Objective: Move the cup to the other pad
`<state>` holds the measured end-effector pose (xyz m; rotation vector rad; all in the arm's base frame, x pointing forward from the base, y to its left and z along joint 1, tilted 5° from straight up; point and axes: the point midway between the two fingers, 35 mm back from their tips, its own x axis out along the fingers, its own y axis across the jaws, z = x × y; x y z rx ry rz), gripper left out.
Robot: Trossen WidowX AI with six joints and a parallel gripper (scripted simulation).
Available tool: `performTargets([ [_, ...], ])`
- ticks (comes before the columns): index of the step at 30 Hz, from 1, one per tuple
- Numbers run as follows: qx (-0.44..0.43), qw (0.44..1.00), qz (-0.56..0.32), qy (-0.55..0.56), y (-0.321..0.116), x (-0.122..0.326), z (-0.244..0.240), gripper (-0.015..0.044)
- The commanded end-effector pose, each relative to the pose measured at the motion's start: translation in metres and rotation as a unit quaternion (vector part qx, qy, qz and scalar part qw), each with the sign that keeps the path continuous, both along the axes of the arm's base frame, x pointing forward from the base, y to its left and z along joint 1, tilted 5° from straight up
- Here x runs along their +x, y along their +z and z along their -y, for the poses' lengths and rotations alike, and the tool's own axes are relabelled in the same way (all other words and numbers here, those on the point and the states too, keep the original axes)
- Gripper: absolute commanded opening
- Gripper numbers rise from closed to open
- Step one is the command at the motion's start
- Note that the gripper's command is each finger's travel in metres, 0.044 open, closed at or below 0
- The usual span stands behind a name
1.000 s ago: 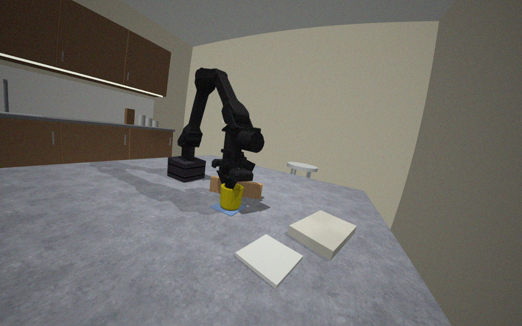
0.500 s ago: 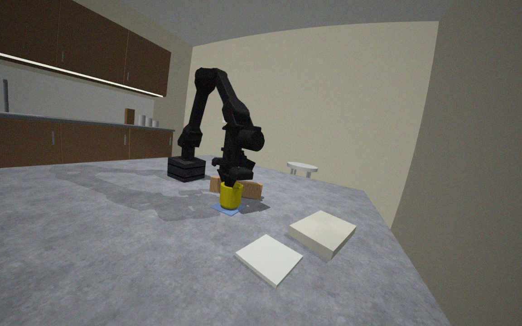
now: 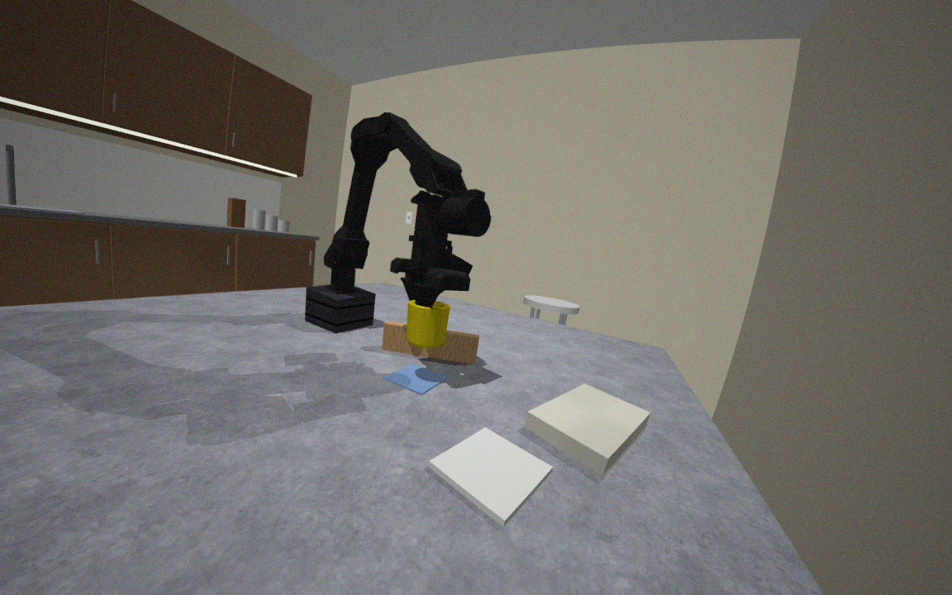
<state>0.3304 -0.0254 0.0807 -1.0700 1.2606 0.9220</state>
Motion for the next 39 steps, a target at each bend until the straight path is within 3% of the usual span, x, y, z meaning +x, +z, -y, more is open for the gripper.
performTargets([
  [1,-0.001,1.0,0.001,-0.002,0.016,-0.001,0.0,0.0],
  [23,0.0,1.0,0.003,0.001,0.018,-0.002,-0.003,0.0],
  [39,0.001,1.0,0.0,-0.001,0.016,-0.023,-0.034,0.0],
])
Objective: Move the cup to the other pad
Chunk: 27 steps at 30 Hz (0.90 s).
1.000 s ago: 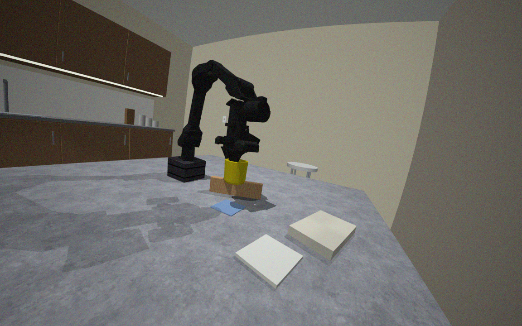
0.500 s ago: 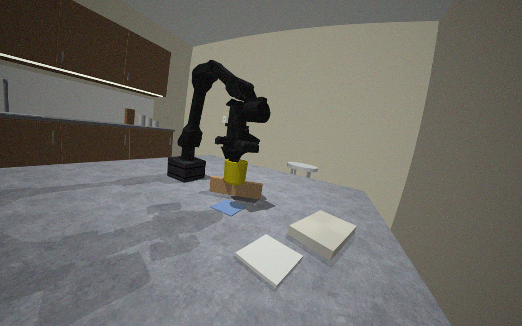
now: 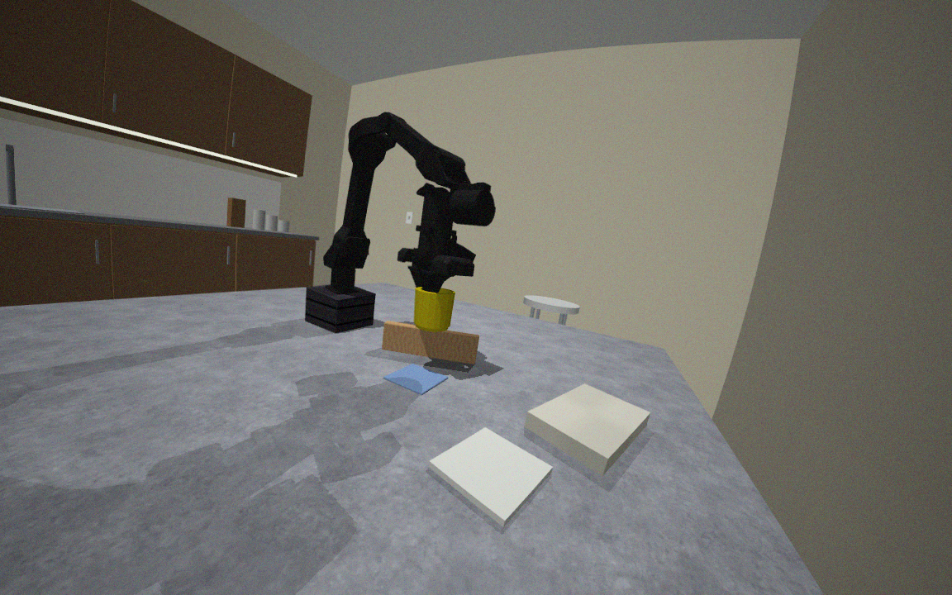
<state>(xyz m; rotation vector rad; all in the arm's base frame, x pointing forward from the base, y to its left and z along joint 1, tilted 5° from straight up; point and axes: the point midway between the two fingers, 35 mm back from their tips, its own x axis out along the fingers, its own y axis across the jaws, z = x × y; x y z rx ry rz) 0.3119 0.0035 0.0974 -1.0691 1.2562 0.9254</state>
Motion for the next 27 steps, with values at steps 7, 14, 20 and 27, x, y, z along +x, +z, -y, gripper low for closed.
performTargets([
  [7,-0.001,1.0,-0.001,-0.003,-0.002,-0.014,-0.019,0.0],
  [14,0.0,1.0,-0.002,-0.003,-0.003,-0.023,-0.033,0.0],
  [20,0.001,1.0,-0.002,-0.003,-0.004,-0.031,-0.043,0.0],
  [27,0.001,1.0,-0.002,-0.003,-0.005,-0.04,-0.056,0.0],
])
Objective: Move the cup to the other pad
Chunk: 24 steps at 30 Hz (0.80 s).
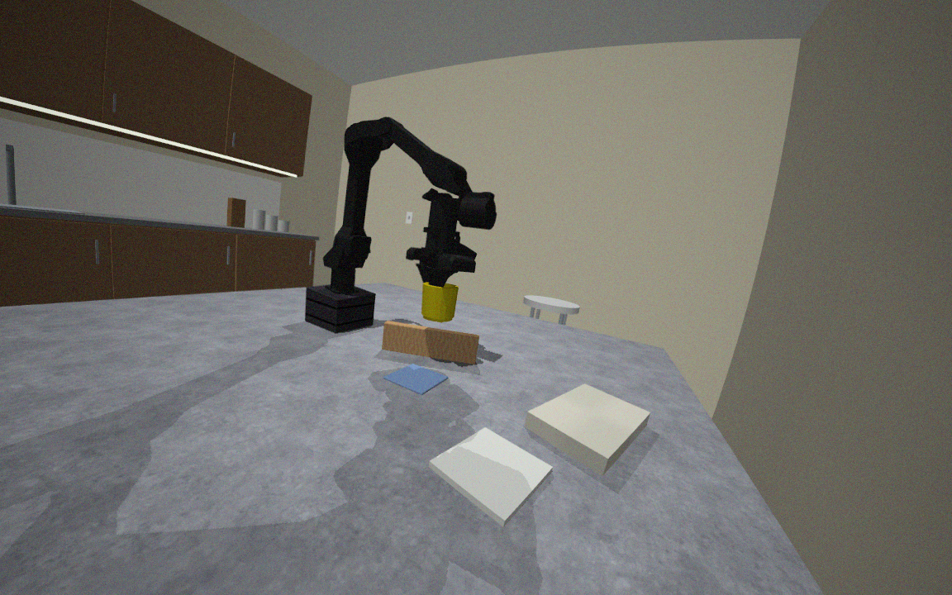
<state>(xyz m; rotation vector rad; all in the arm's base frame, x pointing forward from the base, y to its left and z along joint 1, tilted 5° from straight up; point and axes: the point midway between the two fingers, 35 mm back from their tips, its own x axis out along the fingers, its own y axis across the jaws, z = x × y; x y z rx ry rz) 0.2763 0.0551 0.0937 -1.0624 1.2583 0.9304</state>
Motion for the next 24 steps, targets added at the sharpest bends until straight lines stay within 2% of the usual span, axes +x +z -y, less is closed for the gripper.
performTargets([
  [1,-0.001,1.0,0.0,-0.002,-0.001,-0.005,-0.006,0.0],
  [24,0.001,1.0,-0.001,-0.002,-0.004,-0.032,-0.043,0.0],
])
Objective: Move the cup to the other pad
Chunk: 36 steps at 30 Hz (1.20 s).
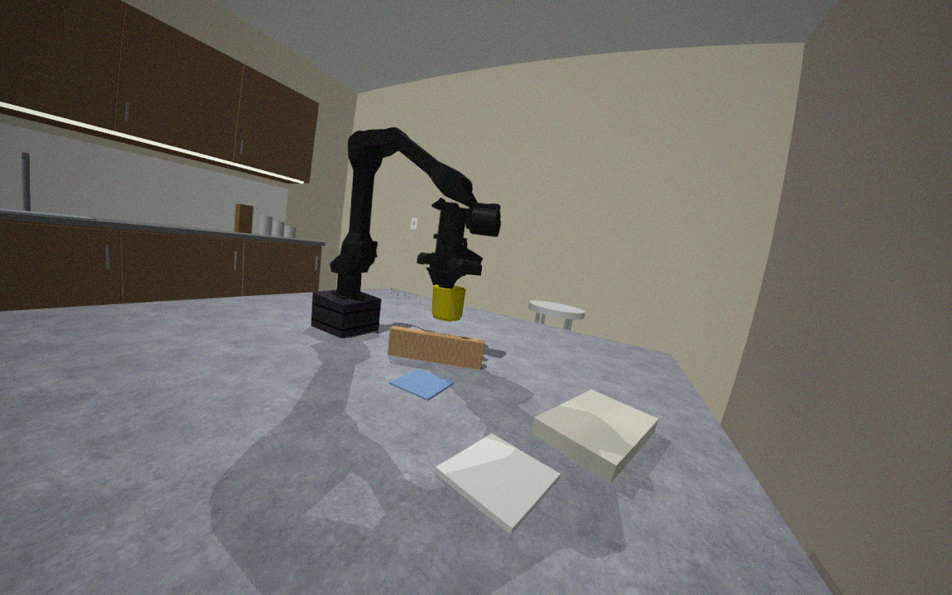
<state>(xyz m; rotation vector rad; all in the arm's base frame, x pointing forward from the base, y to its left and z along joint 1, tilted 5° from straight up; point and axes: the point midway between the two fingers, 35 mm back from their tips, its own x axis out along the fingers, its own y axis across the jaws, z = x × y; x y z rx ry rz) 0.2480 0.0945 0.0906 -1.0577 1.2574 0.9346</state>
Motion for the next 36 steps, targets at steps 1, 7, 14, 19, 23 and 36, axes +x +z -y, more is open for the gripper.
performTargets([
  [1,-0.001,1.0,0.0,-0.002,-0.001,-0.005,-0.005,0.0],
  [7,-0.001,1.0,-0.001,-0.002,-0.002,-0.012,-0.014,0.0],
  [14,0.0,1.0,-0.001,-0.002,-0.003,-0.02,-0.024,0.0],
  [19,0.0,1.0,-0.001,-0.002,-0.004,-0.026,-0.031,0.0],
  [23,0.0,1.0,-0.002,-0.002,-0.004,-0.03,-0.037,0.0],
  [36,0.001,1.0,-0.003,-0.002,-0.006,-0.046,-0.054,0.0],
])
